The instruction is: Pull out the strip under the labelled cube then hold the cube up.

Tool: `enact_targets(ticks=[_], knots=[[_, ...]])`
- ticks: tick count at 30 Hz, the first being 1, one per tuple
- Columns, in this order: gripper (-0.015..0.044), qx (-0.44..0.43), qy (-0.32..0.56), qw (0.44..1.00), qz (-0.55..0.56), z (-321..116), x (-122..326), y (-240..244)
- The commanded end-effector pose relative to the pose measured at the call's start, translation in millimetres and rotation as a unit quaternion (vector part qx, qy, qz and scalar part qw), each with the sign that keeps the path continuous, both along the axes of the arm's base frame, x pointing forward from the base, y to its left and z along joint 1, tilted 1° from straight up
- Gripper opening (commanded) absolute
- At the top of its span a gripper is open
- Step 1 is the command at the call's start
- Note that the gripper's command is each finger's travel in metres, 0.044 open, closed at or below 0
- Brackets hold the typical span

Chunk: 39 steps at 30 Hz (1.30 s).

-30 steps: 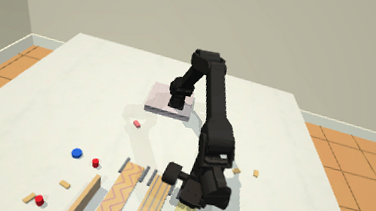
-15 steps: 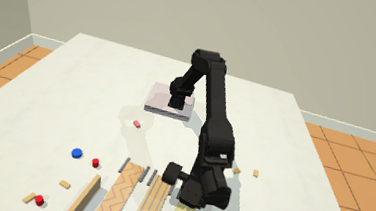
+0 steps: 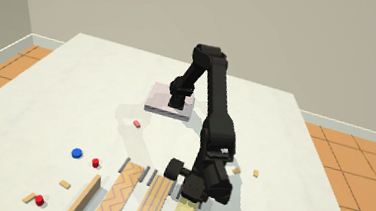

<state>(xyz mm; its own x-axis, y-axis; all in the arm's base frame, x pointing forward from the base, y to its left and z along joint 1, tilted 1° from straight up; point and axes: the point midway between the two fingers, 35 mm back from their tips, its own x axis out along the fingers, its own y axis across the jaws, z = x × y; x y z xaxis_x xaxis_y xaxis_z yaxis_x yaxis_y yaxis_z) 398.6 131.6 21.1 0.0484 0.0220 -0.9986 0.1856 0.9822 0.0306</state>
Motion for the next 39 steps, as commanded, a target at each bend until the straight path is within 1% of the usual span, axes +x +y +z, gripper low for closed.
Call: enact_targets(ticks=[1,39], knots=[[0.0,-0.002,0.012,1.0,0.001,-6,-14,2],[0.0,-0.001,0.015,1.0,0.001,-9,-68,11]])
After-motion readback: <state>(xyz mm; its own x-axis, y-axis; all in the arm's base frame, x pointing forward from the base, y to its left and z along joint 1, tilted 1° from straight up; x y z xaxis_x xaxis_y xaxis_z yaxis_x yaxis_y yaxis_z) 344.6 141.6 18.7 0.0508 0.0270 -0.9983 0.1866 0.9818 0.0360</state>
